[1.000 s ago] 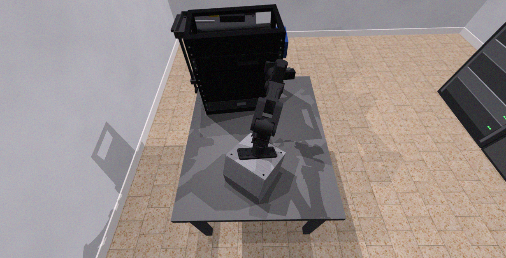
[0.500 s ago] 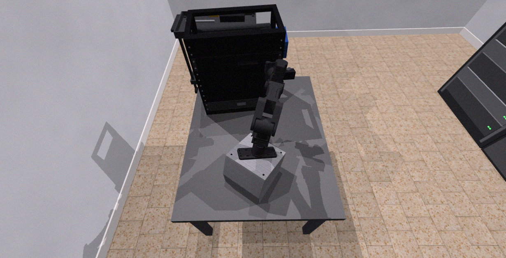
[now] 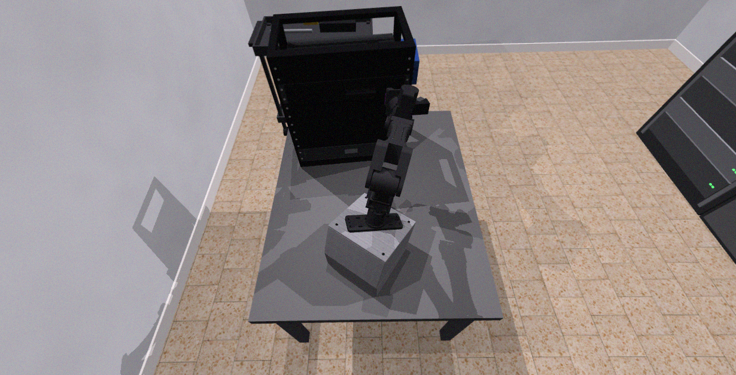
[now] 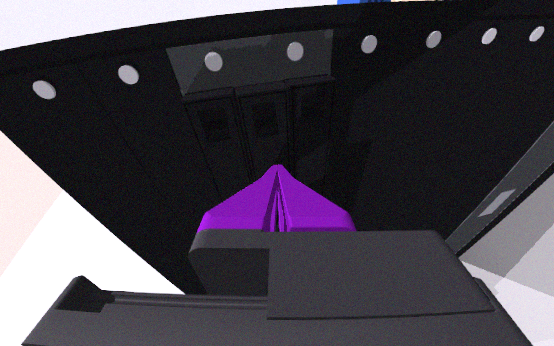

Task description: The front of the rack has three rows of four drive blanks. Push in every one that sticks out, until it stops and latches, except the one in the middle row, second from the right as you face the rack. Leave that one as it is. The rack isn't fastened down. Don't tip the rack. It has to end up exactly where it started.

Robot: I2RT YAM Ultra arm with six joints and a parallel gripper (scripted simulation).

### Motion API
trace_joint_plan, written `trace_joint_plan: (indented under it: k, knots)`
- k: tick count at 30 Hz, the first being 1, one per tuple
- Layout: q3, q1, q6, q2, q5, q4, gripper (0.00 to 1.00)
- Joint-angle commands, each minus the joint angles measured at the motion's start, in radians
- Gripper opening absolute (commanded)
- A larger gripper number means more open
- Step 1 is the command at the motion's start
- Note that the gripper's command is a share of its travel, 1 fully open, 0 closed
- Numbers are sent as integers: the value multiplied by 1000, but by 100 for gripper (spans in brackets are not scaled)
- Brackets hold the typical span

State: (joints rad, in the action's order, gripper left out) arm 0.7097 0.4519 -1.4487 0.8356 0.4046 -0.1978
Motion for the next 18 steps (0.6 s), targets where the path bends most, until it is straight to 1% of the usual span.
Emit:
trace_joint_plan:
  k: [1, 18]
  knots:
    - [78, -7, 8, 7, -50, -149, 0]
    - [87, -9, 8, 10, -52, -144, 0]
